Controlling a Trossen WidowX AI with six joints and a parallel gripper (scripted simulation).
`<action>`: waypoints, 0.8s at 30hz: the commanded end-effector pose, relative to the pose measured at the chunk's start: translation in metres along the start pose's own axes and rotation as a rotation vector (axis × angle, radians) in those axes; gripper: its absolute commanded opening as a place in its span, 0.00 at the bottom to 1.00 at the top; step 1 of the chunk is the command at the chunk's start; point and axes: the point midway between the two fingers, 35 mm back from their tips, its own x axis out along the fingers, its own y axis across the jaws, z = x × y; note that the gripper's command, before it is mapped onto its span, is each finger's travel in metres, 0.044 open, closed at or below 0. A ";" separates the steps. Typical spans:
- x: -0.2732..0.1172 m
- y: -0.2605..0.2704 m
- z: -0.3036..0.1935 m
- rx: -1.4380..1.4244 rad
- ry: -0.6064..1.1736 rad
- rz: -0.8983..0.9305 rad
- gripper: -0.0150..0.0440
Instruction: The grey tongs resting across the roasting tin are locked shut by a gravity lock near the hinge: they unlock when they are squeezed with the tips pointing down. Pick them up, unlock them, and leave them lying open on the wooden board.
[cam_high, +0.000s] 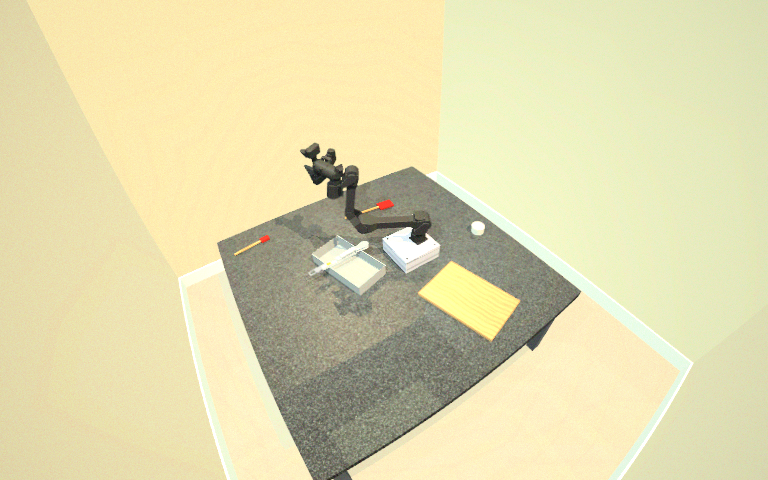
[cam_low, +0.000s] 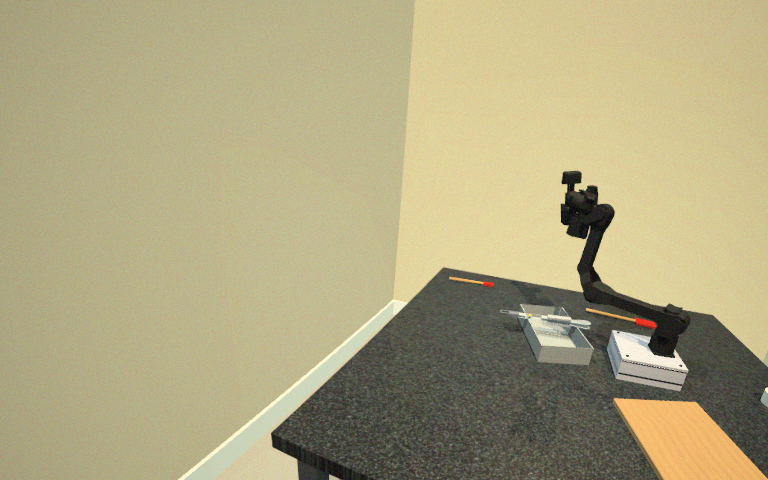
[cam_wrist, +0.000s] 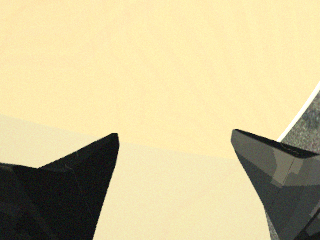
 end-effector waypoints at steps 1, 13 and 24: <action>-0.001 0.002 0.002 0.006 -0.004 0.005 0.89; -0.011 0.074 0.103 0.275 -0.129 0.245 0.69; -0.054 0.144 0.189 0.427 -0.203 0.545 0.69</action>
